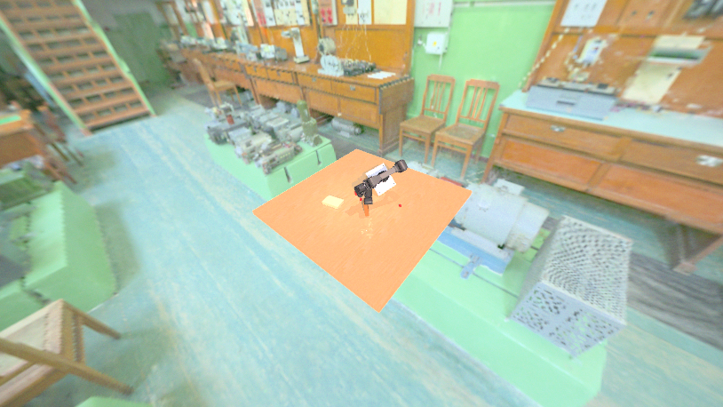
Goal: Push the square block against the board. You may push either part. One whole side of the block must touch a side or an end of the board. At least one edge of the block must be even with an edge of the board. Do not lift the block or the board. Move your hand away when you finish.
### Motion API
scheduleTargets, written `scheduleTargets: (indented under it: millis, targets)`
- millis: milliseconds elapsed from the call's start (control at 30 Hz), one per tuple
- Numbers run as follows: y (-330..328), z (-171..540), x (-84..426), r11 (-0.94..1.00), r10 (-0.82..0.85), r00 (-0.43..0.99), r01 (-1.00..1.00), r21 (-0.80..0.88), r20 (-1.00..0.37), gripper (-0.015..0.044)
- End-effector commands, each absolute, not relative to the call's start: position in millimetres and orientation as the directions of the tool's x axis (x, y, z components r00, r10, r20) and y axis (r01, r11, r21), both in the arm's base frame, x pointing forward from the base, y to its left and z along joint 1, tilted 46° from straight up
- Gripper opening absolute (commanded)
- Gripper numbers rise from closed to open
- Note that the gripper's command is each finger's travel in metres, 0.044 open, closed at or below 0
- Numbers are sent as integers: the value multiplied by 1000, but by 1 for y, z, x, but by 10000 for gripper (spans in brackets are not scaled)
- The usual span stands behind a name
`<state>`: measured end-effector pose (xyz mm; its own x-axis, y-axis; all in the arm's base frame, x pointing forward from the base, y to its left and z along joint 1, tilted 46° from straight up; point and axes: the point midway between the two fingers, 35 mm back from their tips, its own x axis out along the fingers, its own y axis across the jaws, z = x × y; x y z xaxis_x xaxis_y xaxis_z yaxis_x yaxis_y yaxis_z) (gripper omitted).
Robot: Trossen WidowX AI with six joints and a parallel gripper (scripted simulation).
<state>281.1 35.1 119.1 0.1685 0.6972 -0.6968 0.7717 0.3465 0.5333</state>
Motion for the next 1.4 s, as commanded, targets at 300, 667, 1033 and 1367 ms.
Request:
scheduleTargets:
  millis: [300, 667, 1033, 1367]
  targets:
    - [27, 114, 291, 350, 698, 172, 765, 541, -695, 0]
    - [21, 109, 297, 350, 698, 172, 765, 541, -695, 0]
    - [20, 108, 297, 350, 698, 172, 765, 541, -695, 0]
    - [30, 116, 288, 350, 698, 172, 765, 541, -695, 0]
